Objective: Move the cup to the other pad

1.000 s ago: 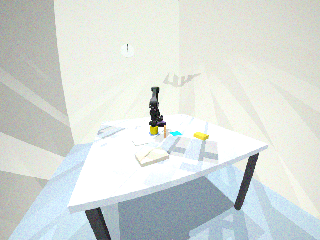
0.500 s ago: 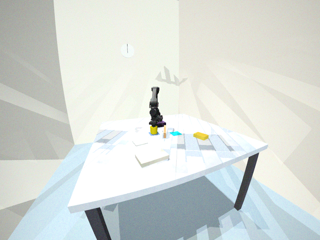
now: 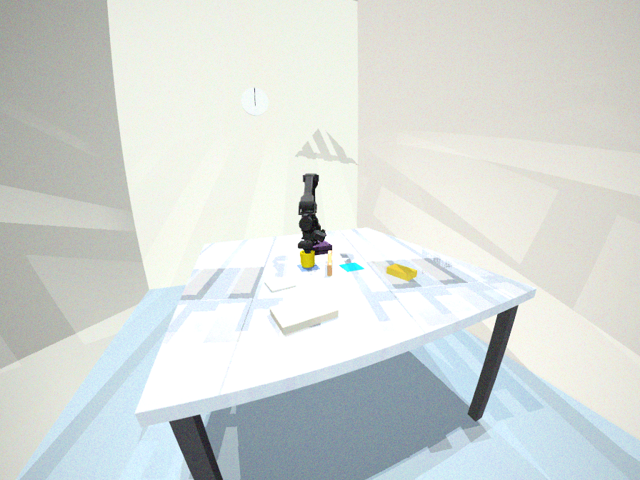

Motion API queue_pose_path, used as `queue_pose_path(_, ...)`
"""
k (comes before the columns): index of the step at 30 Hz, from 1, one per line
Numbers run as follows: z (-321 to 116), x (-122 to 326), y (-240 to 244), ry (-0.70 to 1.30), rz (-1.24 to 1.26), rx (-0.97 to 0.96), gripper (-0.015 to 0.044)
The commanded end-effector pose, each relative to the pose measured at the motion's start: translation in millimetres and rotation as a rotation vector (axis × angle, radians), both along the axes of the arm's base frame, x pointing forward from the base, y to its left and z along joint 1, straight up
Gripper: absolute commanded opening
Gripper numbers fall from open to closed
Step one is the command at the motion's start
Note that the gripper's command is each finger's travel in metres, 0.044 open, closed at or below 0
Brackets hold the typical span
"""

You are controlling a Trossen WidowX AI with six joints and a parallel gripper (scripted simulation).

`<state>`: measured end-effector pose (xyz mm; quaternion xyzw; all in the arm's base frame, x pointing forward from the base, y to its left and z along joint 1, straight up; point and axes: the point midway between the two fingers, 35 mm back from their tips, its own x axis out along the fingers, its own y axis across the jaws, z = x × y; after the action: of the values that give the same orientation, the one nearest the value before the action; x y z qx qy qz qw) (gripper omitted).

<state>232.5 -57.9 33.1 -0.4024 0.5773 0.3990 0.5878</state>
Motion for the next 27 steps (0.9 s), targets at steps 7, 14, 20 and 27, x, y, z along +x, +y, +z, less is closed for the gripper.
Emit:
queue_pose_path(7, 35.4, 3.8, -0.9, -0.013, 0.002, -0.006, 0.0000)
queue_pose_path(14, 57.8, 2.8, -0.5, -0.012, 0.003, -0.007, 0.0000)
queue_pose_path(20, 72.2, 0.5, 1.0, -0.011, 0.004, -0.008, 0.0000)
queue_pose_path(27, 68.3, 0.2, 1.7, -0.007, 0.007, -0.002, 0.0000)
